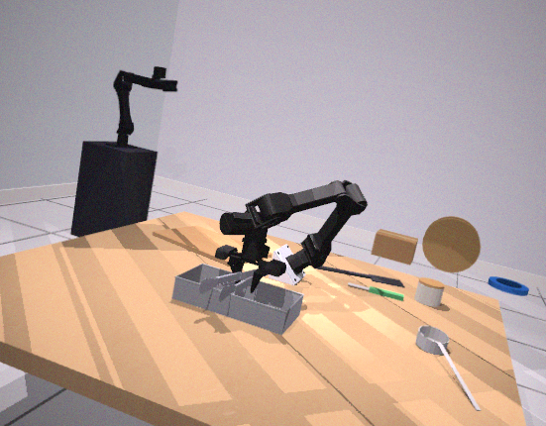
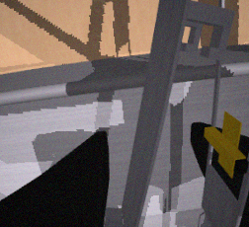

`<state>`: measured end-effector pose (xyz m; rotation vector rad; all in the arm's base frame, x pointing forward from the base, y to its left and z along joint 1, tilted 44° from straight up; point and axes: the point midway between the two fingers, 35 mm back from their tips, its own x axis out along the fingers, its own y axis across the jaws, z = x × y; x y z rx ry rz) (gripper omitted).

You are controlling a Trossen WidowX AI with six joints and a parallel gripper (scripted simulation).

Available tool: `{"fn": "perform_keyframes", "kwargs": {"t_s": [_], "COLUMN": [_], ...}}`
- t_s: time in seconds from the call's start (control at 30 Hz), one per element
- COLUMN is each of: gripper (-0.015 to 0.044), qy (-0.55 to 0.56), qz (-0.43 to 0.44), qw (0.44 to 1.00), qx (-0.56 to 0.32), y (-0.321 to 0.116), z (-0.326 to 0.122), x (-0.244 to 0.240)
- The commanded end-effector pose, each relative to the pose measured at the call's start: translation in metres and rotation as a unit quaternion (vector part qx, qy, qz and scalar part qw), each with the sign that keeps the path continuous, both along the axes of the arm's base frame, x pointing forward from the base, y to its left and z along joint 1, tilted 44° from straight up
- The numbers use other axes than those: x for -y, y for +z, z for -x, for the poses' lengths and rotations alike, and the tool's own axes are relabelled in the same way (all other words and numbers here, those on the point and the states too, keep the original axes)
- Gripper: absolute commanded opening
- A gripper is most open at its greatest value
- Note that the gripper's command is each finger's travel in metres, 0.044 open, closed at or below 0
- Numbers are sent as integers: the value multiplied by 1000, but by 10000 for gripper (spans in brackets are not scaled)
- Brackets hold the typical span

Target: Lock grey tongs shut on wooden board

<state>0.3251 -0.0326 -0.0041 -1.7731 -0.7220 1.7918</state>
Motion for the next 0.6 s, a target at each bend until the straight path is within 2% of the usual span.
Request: {"fn": "perform_keyframes", "kwargs": {"t_s": [0.0, 0.57], "gripper": [161, 48], "qy": [1, 1], "qz": [1, 1], "qw": [1000, 1000], "qx": [1, 1], "y": [0, 0], "z": [-1, -1], "x": [0, 0]}}
